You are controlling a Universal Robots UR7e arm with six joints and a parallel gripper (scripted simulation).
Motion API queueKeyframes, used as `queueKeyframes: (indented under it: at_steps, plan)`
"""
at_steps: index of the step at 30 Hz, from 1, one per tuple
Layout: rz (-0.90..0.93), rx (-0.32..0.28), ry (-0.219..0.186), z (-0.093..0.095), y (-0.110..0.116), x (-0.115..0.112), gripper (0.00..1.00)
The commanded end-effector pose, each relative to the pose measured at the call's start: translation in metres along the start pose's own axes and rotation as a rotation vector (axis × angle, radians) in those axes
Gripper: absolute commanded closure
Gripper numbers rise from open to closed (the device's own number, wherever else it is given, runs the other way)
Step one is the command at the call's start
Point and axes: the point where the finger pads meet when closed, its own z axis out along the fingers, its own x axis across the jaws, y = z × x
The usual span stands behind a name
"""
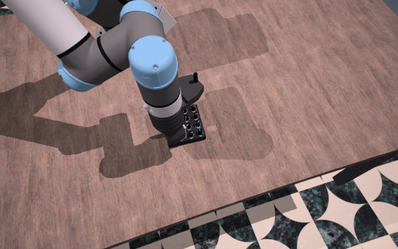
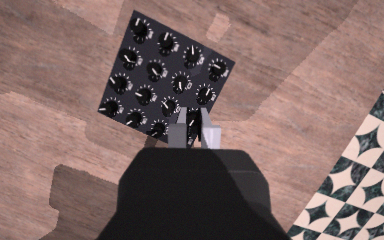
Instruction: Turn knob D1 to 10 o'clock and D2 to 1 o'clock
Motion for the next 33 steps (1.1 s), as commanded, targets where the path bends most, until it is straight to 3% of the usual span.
queueKeyframes:
  at_steps: [1, 33]
  plan:
    - [0.084, -0.002, 0.000, -0.0004, 0.0001, 0.0004, 0.70]
    - [0.433, -0.002, 0.000, -0.0004, 0.0001, 0.0004, 0.70]
